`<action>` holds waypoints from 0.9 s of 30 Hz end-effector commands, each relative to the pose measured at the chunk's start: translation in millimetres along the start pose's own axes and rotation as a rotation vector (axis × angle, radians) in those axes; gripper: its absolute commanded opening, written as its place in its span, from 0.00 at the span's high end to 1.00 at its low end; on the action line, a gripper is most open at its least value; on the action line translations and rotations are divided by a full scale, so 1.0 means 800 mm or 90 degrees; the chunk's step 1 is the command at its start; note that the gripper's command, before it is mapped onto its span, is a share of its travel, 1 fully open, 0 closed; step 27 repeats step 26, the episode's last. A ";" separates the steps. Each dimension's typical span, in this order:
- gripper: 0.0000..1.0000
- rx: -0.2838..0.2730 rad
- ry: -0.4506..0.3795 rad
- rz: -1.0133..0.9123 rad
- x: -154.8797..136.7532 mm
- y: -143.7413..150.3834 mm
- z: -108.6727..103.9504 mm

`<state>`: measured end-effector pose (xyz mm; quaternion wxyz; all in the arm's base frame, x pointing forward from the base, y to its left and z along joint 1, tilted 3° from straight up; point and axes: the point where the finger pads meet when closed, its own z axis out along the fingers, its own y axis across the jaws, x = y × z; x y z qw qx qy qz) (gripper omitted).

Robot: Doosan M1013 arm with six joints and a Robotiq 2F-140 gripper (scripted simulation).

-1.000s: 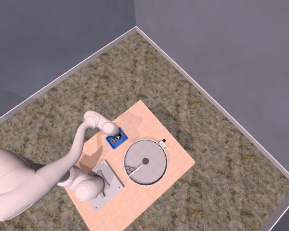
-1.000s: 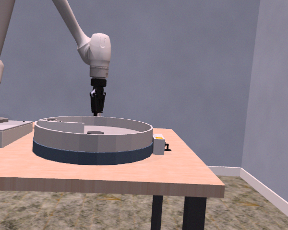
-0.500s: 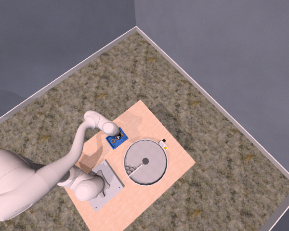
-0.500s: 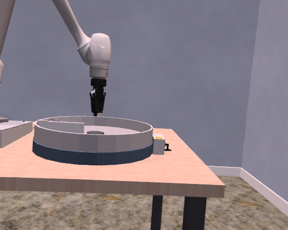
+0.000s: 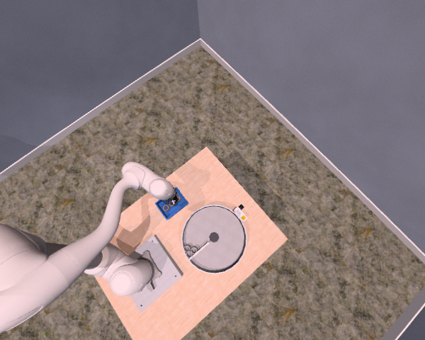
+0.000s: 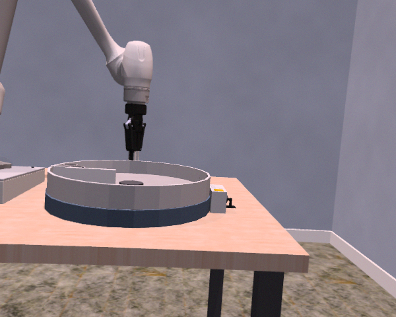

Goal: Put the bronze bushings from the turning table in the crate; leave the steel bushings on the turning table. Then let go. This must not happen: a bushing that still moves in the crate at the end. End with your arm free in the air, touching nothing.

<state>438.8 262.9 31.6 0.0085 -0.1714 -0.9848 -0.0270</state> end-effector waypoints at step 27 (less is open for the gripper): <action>0.90 0.000 0.000 0.000 0.000 0.000 -0.093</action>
